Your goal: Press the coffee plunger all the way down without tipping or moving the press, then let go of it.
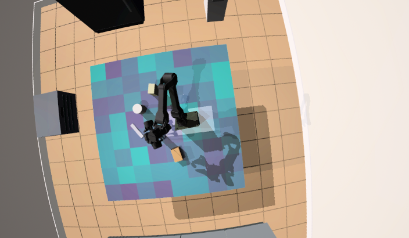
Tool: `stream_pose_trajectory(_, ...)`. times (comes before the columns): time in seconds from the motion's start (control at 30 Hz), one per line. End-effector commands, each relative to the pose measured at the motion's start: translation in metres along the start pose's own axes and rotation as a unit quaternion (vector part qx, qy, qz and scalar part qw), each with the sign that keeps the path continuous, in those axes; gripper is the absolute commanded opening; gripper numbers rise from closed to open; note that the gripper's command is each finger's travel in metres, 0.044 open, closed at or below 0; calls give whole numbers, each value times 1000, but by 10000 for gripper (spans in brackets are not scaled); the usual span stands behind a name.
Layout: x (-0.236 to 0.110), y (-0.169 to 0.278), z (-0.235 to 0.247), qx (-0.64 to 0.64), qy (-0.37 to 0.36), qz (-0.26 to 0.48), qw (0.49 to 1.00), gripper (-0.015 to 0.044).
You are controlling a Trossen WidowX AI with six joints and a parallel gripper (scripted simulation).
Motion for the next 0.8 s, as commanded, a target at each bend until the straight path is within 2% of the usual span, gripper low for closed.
stream_pose_trajectory(0.0, 2, 2, 1, -7, -2, 2, 1000, 256)
stream_pose_trajectory(0.17, 2, 2, 1, -7, -2, 2, 1000, 126)
stream_pose_trajectory(0.77, 8, 7, 5, -7, -3, 4, 1000, 126)
Point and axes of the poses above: the point midway between the two fingers, 35 mm back from their tips, its own x axis out along the fingers, its own z axis across the jaws, y = z × x, the point moved 10 cm from there along -x, back along the fingers, and after that the axes turned 12 degrees about -x, right-handed, at the moved point
